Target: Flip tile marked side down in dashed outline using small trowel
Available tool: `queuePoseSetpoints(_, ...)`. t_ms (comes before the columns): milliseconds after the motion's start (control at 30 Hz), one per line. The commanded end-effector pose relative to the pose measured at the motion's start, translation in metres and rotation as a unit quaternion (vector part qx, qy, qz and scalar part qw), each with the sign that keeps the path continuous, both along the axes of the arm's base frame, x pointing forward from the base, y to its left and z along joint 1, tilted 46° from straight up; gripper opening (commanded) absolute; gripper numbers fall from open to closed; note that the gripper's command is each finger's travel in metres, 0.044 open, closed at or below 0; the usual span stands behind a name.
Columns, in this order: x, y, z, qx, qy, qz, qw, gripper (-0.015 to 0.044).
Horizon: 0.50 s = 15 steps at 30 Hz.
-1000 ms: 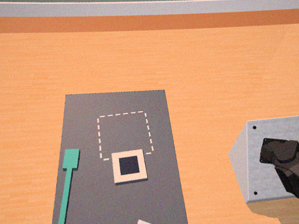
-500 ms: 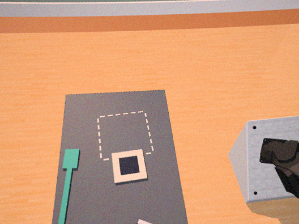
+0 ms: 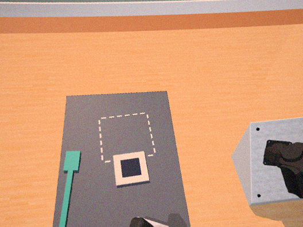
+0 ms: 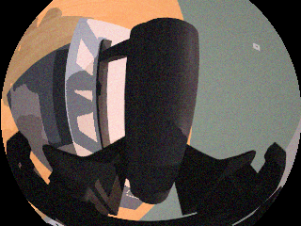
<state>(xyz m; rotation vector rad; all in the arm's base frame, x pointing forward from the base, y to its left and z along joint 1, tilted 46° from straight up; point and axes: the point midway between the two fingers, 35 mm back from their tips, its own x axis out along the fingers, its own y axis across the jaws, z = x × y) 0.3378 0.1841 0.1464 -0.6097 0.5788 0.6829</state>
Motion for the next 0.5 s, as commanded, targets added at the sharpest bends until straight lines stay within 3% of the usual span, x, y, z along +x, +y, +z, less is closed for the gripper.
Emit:
queuePoseSetpoints(0, 0.008, -0.008, -0.015, 0.007, -0.007, 0.011, 1.000, 0.0000)
queuePoseSetpoints(467, 0.021, -0.040, -0.063, 0.055, -0.088, 0.091, 0.990, 0.0000)
